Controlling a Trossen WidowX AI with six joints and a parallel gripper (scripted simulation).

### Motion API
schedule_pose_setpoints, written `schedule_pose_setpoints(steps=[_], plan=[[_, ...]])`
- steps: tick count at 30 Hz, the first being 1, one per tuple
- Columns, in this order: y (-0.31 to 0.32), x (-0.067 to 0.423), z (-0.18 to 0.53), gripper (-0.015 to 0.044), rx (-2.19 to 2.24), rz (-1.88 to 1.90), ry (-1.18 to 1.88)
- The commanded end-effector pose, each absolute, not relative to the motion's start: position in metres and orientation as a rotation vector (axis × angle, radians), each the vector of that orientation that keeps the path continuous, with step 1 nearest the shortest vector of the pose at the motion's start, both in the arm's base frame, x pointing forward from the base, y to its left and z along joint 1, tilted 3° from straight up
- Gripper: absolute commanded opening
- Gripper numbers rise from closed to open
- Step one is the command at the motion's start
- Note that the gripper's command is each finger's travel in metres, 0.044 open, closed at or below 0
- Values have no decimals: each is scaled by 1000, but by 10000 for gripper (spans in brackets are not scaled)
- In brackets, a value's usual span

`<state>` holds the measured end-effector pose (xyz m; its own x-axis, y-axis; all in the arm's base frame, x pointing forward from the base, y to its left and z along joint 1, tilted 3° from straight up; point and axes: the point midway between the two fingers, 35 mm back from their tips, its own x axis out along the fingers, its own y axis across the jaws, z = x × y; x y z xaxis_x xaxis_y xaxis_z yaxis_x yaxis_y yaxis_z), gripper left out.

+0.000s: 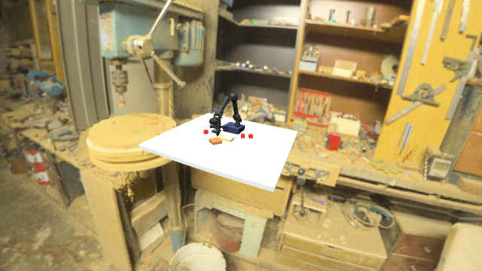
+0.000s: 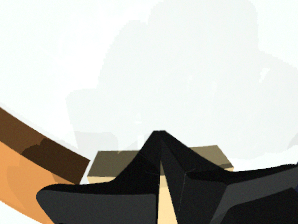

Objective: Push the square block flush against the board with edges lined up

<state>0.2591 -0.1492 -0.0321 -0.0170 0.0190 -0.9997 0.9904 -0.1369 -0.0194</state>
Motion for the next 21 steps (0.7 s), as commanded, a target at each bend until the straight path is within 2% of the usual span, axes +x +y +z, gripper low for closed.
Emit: schedule_pose_setpoints(steps=[1,21], plan=[[-142,260,-32,0,1323,-1313,1169],[-109,264,-32,0,1325,-1311,1171]])
